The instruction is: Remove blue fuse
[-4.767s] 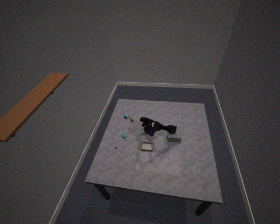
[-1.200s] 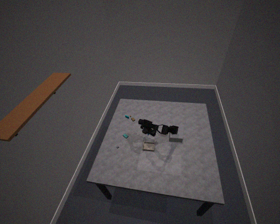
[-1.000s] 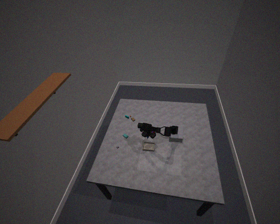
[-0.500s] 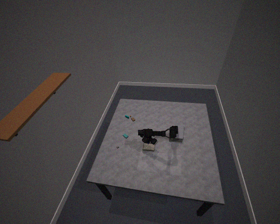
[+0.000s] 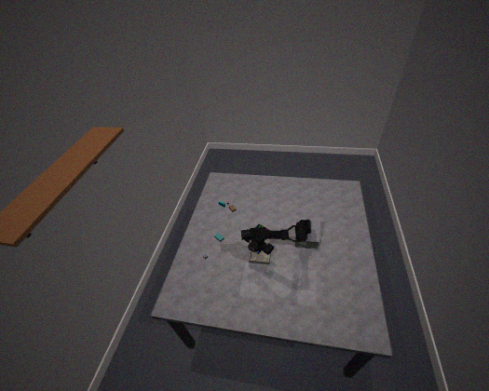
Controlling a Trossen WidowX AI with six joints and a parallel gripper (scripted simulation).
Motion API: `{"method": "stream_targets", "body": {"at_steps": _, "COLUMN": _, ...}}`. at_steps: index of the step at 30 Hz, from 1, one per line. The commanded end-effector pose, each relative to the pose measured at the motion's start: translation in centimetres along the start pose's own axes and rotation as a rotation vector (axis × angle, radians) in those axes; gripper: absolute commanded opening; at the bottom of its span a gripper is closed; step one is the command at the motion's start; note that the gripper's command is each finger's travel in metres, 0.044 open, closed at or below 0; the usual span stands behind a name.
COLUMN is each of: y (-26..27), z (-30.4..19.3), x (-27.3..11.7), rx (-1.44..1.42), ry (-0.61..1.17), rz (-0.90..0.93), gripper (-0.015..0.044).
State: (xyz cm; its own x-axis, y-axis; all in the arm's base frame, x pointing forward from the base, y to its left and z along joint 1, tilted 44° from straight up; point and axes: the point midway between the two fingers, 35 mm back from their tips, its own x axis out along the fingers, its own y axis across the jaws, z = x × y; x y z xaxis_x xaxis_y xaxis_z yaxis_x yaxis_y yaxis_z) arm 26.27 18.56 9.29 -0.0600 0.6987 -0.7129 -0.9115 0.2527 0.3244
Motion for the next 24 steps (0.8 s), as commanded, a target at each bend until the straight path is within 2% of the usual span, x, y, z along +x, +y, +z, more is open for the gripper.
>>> {"method": "stream_targets", "body": {"at_steps": 1, "y": 0.0, "z": -0.3, "x": 0.9, "rx": 0.009, "ry": 0.007, "rz": 0.003, "gripper": 0.0}}
{"method": "stream_targets", "body": {"at_steps": 13, "y": 0.1, "z": -0.3, "x": 2.0, "rx": 0.009, "ry": 0.006, "rz": 0.003, "gripper": 0.0}}
{"method": "stream_targets", "body": {"at_steps": 24, "y": 0.1, "z": -0.1, "x": 1.8, "rx": 0.001, "ry": 0.0, "rz": 0.003, "gripper": 0.0289}}
